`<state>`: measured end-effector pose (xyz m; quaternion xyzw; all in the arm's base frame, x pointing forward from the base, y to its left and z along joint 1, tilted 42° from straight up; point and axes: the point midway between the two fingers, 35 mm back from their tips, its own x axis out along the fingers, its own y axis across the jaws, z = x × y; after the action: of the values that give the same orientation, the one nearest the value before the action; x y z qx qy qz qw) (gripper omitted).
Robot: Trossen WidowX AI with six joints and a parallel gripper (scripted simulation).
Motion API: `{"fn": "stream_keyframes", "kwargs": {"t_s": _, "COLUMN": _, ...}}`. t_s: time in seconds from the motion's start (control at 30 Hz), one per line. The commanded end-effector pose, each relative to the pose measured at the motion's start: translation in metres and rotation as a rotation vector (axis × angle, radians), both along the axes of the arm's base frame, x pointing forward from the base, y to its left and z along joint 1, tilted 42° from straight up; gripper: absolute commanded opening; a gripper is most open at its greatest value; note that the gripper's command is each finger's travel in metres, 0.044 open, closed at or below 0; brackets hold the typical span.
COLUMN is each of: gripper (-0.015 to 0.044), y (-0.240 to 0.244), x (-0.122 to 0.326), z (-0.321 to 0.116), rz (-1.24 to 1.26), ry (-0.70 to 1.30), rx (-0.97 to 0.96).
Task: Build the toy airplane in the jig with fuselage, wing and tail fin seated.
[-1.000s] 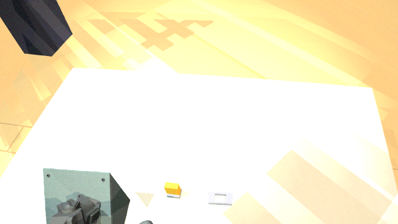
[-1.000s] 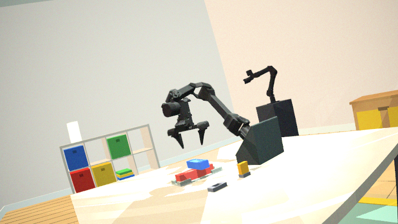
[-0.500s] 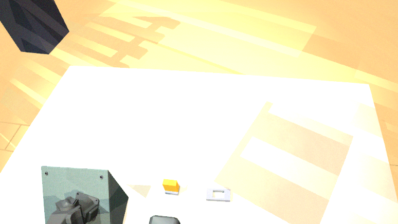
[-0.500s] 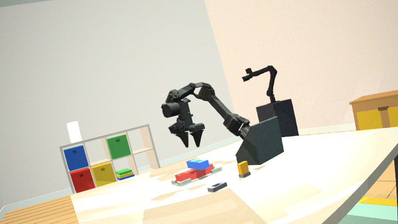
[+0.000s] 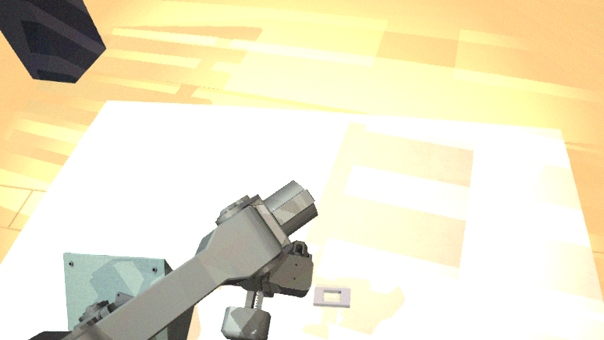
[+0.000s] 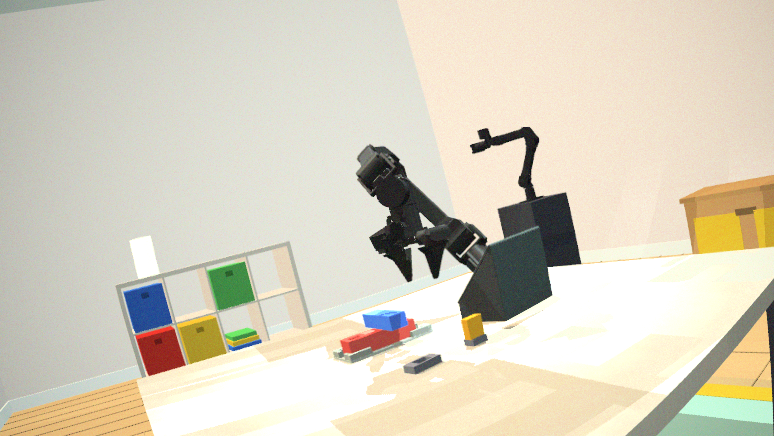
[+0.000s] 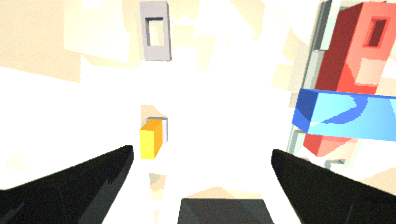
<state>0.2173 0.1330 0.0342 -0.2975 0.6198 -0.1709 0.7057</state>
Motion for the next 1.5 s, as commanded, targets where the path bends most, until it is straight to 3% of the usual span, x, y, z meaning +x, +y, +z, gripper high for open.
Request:
{"fn": "stream_keyframes", "kwargs": {"t_s": 0.0, "gripper": 0.044, "y": 0.032, "x": -0.038, "z": -0.042, "rz": -0.011, "ry": -0.007, "rx": -0.02}}
{"fn": "stream_keyframes", "kwargs": {"t_s": 0.23, "gripper": 0.044, "y": 0.039, "x": -0.051, "z": -0.057, "rz": -0.014, "ry": -0.014, "rx": -0.033}}
{"fn": "stream_keyframes", "kwargs": {"t_s": 0.4, "gripper": 0.044, "y": 0.005, "x": -0.042, "z": -0.096, "rz": -0.014, "ry": -0.015, "rx": -0.034}}
{"fn": "stream_keyframes", "kwargs": {"t_s": 1.47, "gripper": 0.044, "y": -0.027, "x": -0.032, "z": -0.134, "rz": -0.014, "ry": -0.016, "rx": -0.035}}
